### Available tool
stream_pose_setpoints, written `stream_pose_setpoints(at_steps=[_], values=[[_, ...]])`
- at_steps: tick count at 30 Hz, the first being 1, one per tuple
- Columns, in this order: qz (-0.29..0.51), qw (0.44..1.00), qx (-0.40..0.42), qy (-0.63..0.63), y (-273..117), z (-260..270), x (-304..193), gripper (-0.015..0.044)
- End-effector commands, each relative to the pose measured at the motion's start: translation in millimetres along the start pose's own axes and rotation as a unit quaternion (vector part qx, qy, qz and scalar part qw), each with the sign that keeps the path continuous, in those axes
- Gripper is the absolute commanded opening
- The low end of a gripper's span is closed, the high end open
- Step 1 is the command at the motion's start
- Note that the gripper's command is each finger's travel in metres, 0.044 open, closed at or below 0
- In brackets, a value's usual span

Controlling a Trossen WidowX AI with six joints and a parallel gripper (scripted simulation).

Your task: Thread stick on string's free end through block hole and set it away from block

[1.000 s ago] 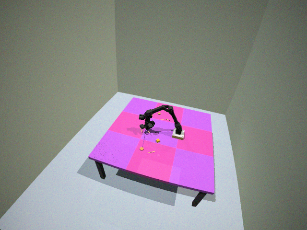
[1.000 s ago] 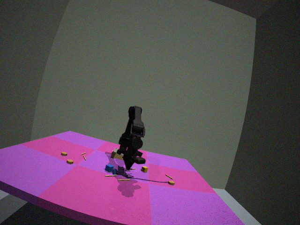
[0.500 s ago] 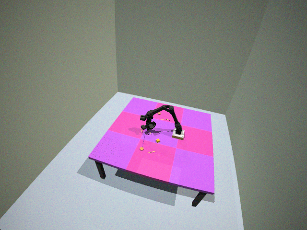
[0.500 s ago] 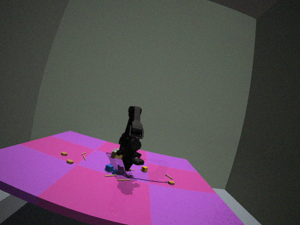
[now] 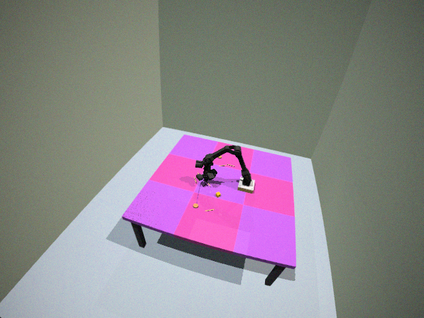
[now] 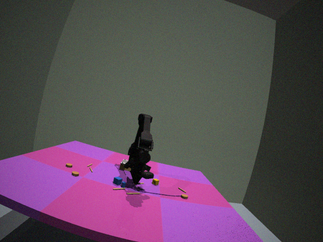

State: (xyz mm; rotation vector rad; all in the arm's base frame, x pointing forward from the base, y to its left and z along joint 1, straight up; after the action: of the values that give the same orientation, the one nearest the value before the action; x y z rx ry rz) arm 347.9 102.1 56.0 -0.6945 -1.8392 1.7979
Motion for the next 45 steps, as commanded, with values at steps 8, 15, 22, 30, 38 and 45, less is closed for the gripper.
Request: stream_pose_setpoints(at_steps=[8,15,22,30,38,45], values=[[0.001,1.0,0.001,-0.003,4.1,5.8,4.9,0.0],[0.001,1.0,0.001,-0.003,3.9,5.1,14.1,0.0],[0.0,1.0,0.001,-0.003,3.7,4.7,23.5,0.0],[0.0,1.0,0.001,-0.003,3.6,4.6,34.4,0.0],[-0.001,1.0,0.001,-0.003,3.5,5.0,45.2,0.0],[-0.001,1.0,0.001,-0.003,3.5,5.6,54.5,0.0]])
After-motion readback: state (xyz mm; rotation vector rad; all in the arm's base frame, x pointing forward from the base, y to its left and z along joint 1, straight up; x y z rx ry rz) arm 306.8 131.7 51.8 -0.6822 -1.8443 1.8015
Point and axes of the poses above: the point midway between the two fingers, 35 mm back from their tips, its own y axis out along the fingers, its own z axis across the jaws, x = y × z, the point moved 4 cm from there along -y, back along the fingers, and after that the axes turned 4 degrees about y, right-handed, at the moved point
